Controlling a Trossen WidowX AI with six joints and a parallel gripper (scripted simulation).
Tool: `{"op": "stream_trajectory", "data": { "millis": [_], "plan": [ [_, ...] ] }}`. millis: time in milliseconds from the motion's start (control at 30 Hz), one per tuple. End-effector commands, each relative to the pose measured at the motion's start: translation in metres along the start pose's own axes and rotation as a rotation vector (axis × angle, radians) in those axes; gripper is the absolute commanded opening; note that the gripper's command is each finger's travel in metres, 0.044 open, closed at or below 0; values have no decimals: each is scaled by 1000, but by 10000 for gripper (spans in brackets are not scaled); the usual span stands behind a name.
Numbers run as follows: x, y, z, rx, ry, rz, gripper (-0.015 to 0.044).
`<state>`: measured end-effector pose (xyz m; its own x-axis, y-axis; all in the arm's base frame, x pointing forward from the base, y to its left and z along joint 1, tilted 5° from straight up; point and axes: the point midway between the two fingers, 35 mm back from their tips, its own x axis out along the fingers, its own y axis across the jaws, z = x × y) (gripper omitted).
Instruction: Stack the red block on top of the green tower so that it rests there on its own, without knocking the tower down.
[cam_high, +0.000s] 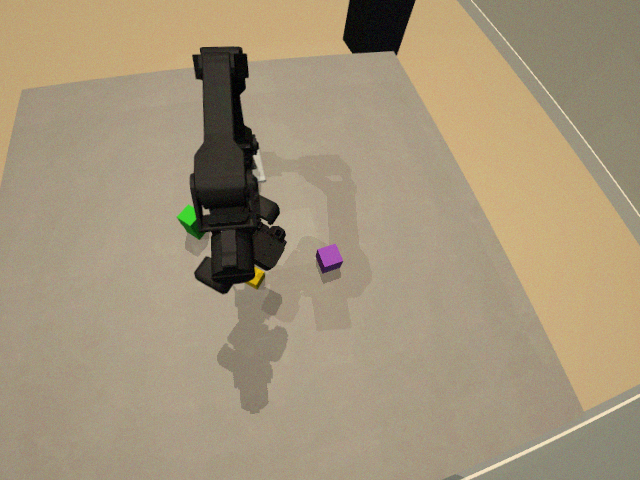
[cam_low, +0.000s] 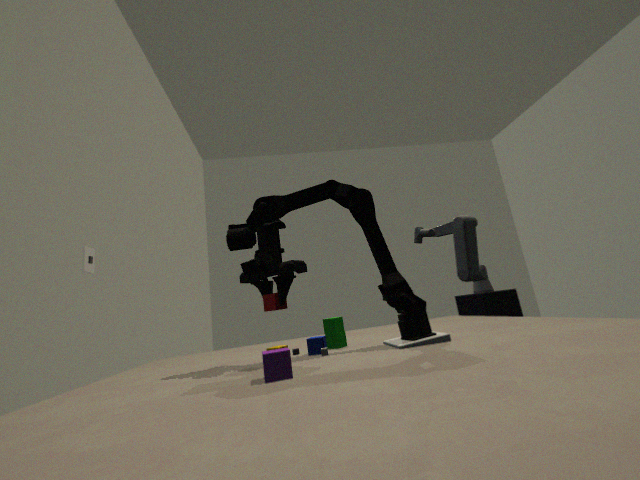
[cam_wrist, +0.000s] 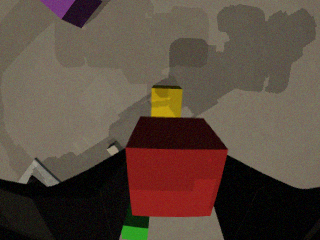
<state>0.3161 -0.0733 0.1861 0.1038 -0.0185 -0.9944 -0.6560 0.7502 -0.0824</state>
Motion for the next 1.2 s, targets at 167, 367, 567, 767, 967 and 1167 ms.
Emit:
{"op": "stream_trajectory", "data": {
  "millis": [167,367,567,767,967,1167],
  "plan": [
    [-1,-2,-53,-2,4,7,0],
    [-1,1,-86,-2,7,7,0],
    [0,9,-117,-3,9,7,0],
    [1,20,-146,-3,10,7,0],
    [4,33,-170,-3,10,6,0],
    [5,41,-182,-3,11,6,0]
  ]
}}
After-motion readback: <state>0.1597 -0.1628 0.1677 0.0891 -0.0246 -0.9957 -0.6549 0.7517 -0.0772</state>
